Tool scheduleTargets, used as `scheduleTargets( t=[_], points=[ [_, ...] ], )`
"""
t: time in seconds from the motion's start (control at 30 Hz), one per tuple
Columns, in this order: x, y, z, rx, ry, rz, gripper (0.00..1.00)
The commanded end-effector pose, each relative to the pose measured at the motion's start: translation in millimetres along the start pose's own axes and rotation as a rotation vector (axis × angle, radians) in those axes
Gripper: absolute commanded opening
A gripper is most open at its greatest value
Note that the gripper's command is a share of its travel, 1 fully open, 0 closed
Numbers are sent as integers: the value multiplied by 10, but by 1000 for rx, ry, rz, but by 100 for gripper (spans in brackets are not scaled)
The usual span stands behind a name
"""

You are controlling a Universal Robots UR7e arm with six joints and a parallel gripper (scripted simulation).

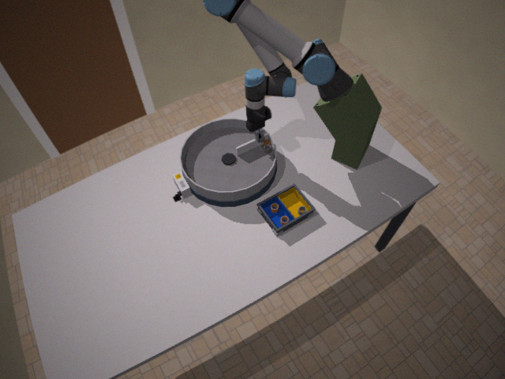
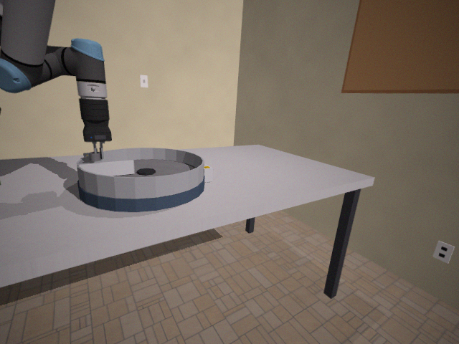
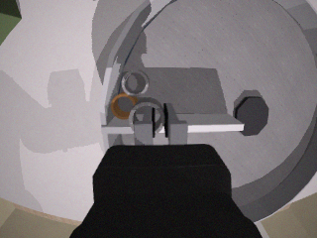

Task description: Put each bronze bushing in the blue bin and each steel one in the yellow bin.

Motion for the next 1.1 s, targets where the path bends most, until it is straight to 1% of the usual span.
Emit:
scheduleTargets(
  t=[0.0,0.07,0.17,0.33,0.73,0.9,1.07],
  points=[
    [-137,-5,6,0,2,1,0],
    [-235,-5,6,0,2,1,0],
    [-235,-5,6,0,2,1,0],
    [-481,-5,7,0,2,1,0],
    [-481,-5,7,0,2,1,0],
    [-476,519,105,0,1,1,0],
    [-476,545,110,0,1,0,0]
  ],
)
Point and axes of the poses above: the point where the finger pads meet when closed, its own x axis out along the fingers, its own z axis across the jaws, y = z × x, the point moved 8 cm from there along -x, back along the fingers, and after that the axes turned 7 degrees about -x, right-handed, at the moved point
